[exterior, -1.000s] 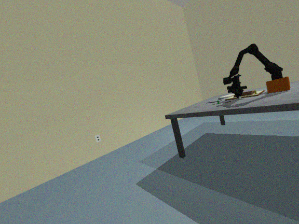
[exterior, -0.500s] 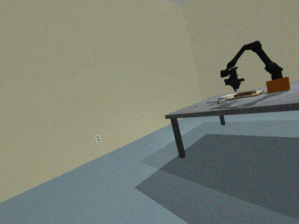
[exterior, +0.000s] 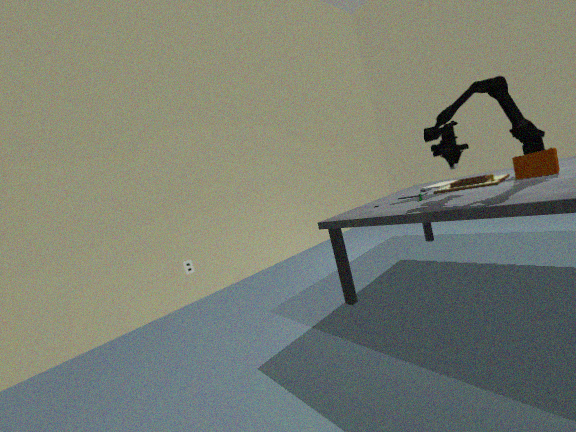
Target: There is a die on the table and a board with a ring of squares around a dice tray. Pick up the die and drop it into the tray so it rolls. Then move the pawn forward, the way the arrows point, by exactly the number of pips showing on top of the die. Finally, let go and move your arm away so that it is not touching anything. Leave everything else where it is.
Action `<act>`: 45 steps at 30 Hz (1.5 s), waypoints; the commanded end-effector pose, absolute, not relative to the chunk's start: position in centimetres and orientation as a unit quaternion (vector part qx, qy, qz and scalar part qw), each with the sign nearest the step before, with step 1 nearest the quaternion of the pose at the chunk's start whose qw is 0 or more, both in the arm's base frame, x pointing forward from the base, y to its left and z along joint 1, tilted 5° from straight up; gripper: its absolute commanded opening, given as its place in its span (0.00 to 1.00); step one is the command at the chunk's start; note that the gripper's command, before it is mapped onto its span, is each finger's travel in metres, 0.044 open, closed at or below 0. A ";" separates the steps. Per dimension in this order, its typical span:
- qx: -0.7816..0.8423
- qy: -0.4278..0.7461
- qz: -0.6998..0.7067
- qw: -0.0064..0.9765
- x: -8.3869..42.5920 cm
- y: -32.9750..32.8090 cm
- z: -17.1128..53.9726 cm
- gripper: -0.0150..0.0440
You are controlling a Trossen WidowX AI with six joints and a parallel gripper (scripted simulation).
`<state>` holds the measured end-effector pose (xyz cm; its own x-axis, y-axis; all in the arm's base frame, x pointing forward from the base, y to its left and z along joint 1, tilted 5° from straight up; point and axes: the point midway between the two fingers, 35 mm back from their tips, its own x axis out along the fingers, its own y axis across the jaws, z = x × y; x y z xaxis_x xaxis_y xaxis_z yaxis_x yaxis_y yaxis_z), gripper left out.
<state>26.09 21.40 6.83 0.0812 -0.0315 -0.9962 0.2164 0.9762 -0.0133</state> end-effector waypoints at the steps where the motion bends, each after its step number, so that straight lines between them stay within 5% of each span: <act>1: 0.054 0.673 -0.073 0.734 26.8 18.9 6.6 0.25; 33: -0.066 0.674 0.025 0.736 27.1 3.7 3.9 0.25; 45: -0.062 0.521 0.039 0.850 28.4 4.2 2.3 0.25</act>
